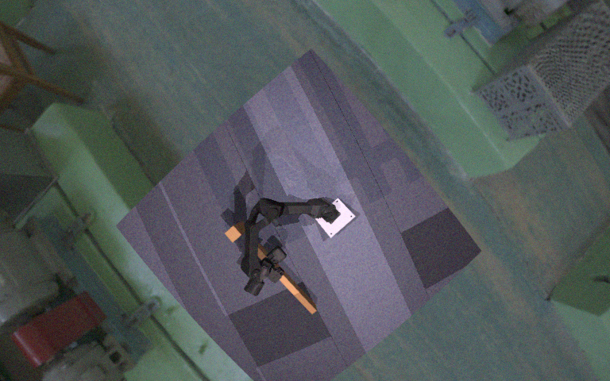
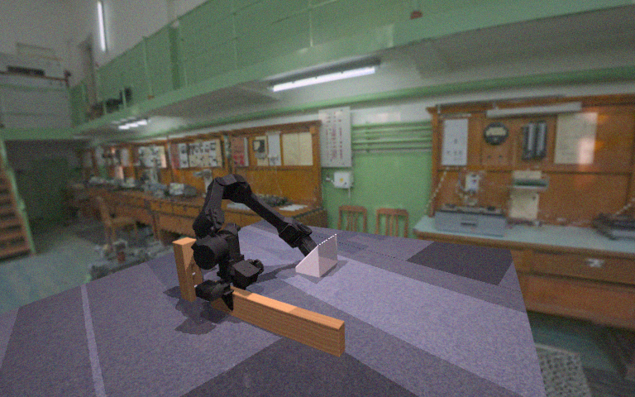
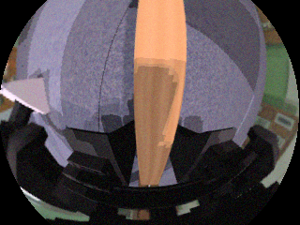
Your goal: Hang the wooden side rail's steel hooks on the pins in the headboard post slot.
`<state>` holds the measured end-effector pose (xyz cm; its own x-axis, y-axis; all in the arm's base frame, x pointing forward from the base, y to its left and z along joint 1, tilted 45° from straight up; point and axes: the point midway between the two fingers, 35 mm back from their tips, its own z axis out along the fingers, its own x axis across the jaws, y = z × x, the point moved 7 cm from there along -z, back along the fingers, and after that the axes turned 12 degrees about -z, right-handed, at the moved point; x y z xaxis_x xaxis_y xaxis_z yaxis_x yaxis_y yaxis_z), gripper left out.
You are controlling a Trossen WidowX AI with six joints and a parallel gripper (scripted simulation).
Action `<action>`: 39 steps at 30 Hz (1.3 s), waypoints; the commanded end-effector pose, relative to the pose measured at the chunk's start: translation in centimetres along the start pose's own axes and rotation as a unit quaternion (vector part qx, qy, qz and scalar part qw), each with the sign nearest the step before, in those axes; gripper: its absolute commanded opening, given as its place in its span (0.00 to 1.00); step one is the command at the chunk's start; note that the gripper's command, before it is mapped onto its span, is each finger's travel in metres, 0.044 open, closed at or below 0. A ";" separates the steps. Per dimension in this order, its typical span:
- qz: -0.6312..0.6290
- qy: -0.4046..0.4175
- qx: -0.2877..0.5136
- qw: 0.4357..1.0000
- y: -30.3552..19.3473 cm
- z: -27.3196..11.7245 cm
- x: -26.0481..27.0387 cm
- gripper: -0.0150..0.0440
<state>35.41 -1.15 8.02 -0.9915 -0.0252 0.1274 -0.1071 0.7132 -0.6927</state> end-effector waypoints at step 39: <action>0.007 -0.004 0.000 1.000 0.0 -0.9 -0.1 0.25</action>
<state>35.42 -0.90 8.38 -0.9917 -0.0173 0.1273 -0.1016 0.7122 -0.6946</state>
